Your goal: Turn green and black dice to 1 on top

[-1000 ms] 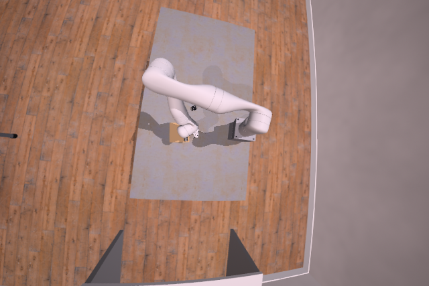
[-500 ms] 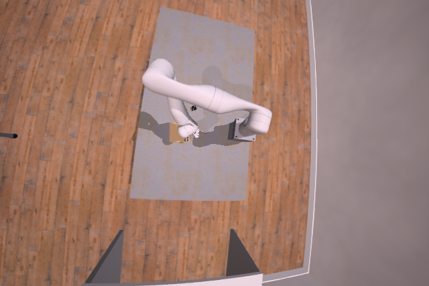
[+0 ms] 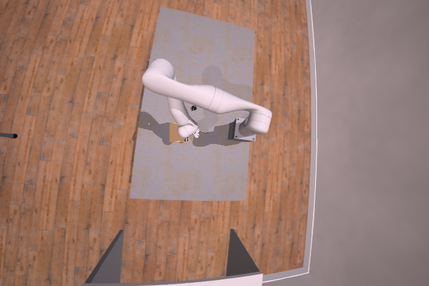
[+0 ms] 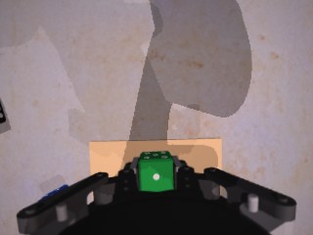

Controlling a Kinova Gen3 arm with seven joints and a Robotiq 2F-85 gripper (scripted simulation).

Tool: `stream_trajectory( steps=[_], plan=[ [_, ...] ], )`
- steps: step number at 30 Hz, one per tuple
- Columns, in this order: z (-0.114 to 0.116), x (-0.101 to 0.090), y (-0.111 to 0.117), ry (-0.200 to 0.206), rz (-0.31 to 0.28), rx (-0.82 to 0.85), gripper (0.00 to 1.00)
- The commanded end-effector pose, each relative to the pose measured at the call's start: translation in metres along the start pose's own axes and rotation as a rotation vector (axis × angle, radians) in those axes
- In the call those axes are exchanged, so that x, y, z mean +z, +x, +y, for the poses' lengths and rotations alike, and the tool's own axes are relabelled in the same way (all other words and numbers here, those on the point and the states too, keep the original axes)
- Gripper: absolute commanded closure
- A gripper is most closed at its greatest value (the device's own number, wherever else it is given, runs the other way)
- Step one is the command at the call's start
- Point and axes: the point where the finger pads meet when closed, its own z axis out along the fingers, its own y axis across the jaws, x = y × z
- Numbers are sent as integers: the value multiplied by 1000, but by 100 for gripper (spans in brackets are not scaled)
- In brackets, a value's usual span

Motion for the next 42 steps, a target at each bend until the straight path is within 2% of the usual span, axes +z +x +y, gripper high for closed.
stream_trajectory(
  steps=[1,42],
  plan=[
    [0,0,0,0,-1,0,74],
    [0,3,0,0,-1,0,74]
  ],
)
